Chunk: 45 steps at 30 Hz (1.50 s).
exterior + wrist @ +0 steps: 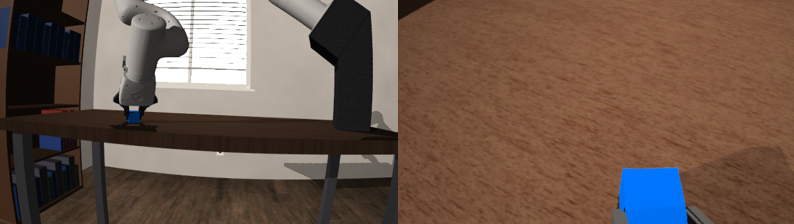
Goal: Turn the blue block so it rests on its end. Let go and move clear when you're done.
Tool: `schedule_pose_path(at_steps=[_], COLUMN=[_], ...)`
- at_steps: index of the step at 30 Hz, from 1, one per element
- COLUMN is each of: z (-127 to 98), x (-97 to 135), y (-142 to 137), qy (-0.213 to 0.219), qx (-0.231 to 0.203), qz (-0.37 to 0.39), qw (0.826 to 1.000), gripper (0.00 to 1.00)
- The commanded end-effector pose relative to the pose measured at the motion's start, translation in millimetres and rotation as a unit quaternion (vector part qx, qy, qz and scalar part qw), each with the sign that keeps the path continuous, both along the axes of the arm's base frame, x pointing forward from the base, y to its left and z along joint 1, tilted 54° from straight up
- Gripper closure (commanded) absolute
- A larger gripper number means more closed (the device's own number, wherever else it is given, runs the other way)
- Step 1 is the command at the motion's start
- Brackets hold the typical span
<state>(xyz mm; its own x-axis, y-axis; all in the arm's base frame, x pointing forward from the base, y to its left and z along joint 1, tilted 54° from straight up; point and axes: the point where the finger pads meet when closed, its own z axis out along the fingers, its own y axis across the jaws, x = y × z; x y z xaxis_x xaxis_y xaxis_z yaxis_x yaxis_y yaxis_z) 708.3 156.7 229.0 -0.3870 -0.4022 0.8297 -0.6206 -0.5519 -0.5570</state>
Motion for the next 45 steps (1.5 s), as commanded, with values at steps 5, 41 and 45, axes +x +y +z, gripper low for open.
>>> schedule_pose_path(at_steps=[5, 41, 45], z=[1, 27, 27], x=[0, -34, -34], y=[1, 12, 12], qy=[0.000, 0.000, 0.000], qx=[0.000, 0.000, 0.000], qz=[0.000, 0.000, 0.000], qw=[1.000, 1.000, 1.000], gripper=[0.66, 0.66, 0.66])
